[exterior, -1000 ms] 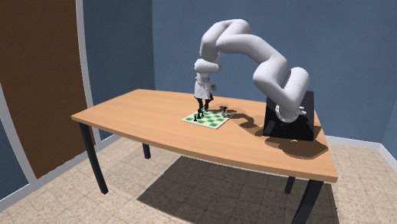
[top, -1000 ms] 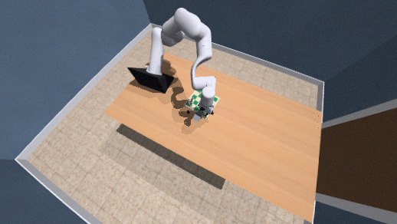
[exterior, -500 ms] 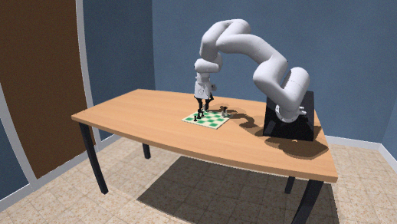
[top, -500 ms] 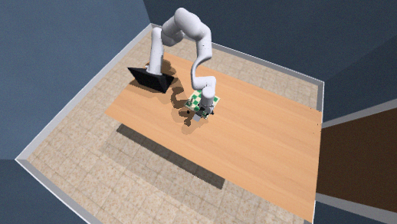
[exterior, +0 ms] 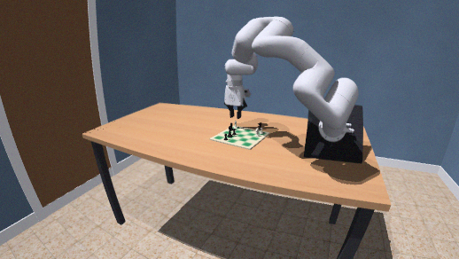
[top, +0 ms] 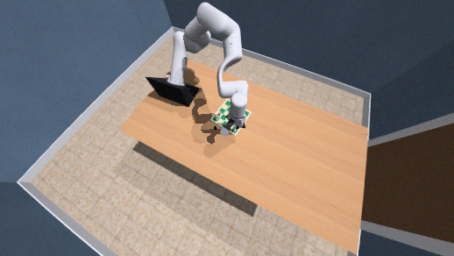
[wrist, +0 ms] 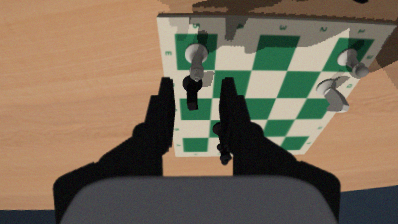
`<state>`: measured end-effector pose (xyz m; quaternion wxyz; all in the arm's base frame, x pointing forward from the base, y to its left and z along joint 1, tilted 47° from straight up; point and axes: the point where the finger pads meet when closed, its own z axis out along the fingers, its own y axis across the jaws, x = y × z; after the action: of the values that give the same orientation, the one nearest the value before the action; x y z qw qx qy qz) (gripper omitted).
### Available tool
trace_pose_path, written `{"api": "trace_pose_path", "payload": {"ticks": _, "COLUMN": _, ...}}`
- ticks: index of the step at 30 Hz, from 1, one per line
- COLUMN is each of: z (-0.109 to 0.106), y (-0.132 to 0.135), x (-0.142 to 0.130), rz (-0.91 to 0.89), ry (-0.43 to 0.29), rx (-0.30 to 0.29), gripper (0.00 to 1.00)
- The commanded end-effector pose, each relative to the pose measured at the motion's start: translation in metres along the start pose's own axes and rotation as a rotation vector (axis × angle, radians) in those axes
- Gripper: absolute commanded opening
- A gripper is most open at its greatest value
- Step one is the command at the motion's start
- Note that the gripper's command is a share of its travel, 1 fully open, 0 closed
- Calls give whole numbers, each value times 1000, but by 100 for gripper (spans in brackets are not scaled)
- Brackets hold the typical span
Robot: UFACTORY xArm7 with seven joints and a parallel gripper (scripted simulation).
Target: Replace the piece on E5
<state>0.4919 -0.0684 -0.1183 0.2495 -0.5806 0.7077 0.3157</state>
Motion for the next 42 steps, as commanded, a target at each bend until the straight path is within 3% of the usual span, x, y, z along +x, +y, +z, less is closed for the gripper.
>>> {"api": "trace_pose_path", "payload": {"ticks": 1, "z": -29, "y": -1, "x": 1, "rz": 0, "ry": 3, "rx": 6, "gripper": 37}}
{"api": "trace_pose_path", "payload": {"ticks": 6, "z": -44, "y": -1, "x": 1, "rz": 0, "ry": 3, "rx": 6, "gripper": 37}}
{"api": "trace_pose_path", "payload": {"ticks": 13, "z": -47, "y": -1, "x": 1, "rz": 0, "ry": 3, "rx": 6, "gripper": 37}}
{"api": "trace_pose_path", "payload": {"ticks": 14, "z": -47, "y": -1, "x": 1, "rz": 0, "ry": 3, "rx": 6, "gripper": 100}}
{"api": "trace_pose_path", "payload": {"ticks": 35, "z": -47, "y": -1, "x": 1, "rz": 0, "ry": 3, "rx": 6, "gripper": 100}}
{"api": "trace_pose_path", "payload": {"ticks": 42, "z": -59, "y": -1, "x": 1, "rz": 0, "ry": 3, "rx": 6, "gripper": 100}}
